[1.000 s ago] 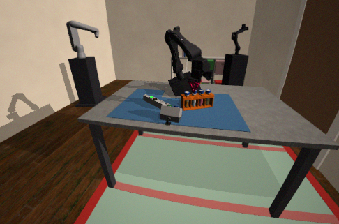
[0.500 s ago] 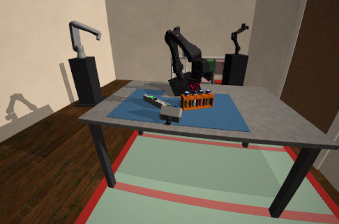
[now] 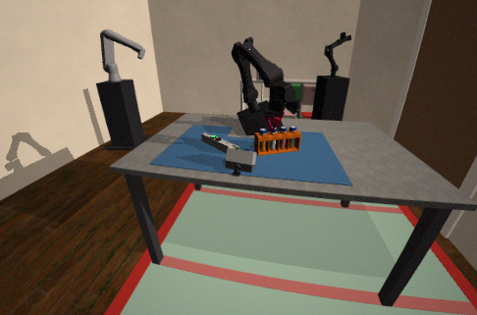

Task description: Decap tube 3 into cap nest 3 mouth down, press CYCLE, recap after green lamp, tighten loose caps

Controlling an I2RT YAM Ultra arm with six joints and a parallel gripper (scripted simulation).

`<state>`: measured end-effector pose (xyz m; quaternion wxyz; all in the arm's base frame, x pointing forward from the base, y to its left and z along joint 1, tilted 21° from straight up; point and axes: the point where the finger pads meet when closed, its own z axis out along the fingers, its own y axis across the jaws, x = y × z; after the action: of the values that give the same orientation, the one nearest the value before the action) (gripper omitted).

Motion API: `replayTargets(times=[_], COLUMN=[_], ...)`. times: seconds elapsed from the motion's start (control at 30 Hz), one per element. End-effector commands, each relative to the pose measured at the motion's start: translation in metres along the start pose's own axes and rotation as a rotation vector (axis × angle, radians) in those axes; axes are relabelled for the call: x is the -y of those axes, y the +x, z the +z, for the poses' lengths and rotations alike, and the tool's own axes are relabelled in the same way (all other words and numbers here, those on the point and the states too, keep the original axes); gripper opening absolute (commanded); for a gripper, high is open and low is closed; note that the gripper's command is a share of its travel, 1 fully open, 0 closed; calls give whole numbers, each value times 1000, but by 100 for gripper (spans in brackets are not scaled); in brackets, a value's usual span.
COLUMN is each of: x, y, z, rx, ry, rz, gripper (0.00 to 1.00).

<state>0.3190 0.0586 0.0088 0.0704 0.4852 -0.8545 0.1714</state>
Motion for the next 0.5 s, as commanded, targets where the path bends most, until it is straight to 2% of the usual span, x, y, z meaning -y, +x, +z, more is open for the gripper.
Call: replayTargets(times=[0.0,0.17,0.33,0.47], x=[1,1,1,1], y=[-1,-1,-1,-1], z=[-2,-2,0,1], rx=[8,8,8,8], ry=[6,6,5,5], rz=[-1,-1,198,260], gripper=[49,49,49,49])
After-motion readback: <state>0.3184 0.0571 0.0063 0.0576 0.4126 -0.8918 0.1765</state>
